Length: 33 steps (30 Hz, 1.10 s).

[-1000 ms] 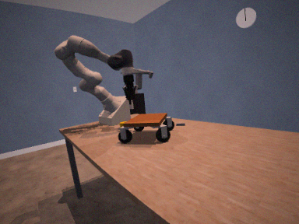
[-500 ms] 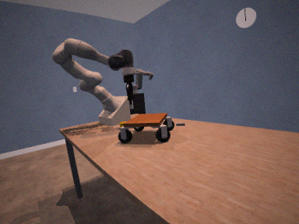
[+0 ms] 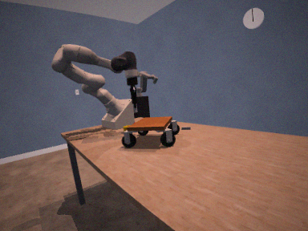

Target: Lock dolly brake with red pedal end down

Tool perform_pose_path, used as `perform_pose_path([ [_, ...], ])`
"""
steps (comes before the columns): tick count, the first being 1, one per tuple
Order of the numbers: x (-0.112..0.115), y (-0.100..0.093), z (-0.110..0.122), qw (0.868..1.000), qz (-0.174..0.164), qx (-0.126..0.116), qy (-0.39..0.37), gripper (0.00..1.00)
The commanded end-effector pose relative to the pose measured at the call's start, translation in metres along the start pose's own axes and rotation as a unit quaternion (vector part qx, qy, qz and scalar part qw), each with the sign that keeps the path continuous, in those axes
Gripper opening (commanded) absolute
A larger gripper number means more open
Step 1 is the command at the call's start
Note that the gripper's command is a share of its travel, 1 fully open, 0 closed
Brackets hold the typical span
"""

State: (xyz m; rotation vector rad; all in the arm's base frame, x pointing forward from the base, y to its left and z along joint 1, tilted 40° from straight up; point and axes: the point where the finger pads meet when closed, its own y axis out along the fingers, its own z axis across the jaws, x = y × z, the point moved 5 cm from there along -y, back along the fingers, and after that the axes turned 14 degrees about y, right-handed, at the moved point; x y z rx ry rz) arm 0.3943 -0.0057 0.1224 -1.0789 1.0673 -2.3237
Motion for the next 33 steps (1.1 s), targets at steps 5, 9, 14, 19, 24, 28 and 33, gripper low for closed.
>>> perform_pose_path([
  [5, 0.006, 0.008, 0.004, 0.981, 0.0, -0.005, -0.193, 0.0],
  [9, 0.006, 0.01, 0.004, 0.97, 0.0, -0.005, -0.241, 0.0],
  [14, 0.006, 0.016, 0.004, 0.952, -0.002, -0.007, -0.306, 0.0],
  [19, 0.006, 0.024, 0.004, 0.94, -0.004, -0.009, -0.342, 0.0],
  [24, 0.006, 0.031, 0.004, 0.94, -0.004, -0.009, -0.342, 0.0],
  [28, 0.007, 0.041, 0.004, 0.94, -0.004, -0.009, -0.342, 0.0],
  [33, 0.007, 0.053, 0.004, 0.94, -0.004, -0.009, -0.342, 0.0],
])
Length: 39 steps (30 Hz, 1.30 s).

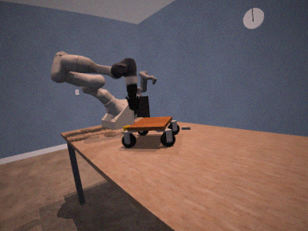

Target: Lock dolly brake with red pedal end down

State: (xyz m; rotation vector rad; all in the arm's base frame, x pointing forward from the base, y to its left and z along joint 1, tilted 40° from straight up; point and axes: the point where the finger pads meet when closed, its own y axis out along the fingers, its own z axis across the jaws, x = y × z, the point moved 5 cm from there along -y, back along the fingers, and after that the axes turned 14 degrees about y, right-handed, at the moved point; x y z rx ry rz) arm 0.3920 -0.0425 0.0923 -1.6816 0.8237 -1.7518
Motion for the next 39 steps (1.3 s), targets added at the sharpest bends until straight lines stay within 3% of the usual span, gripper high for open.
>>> perform_pose_path([
  [1, -0.001, 0.008, 0.001, 1.0, 0.0, 0.003, -0.024, 0.0],
  [14, -0.001, 0.022, 0.001, 1.0, 0.0, 0.003, -0.024, 0.0],
  [39, -0.001, 0.023, 0.001, 1.0, 0.0, 0.003, -0.024, 0.0],
])
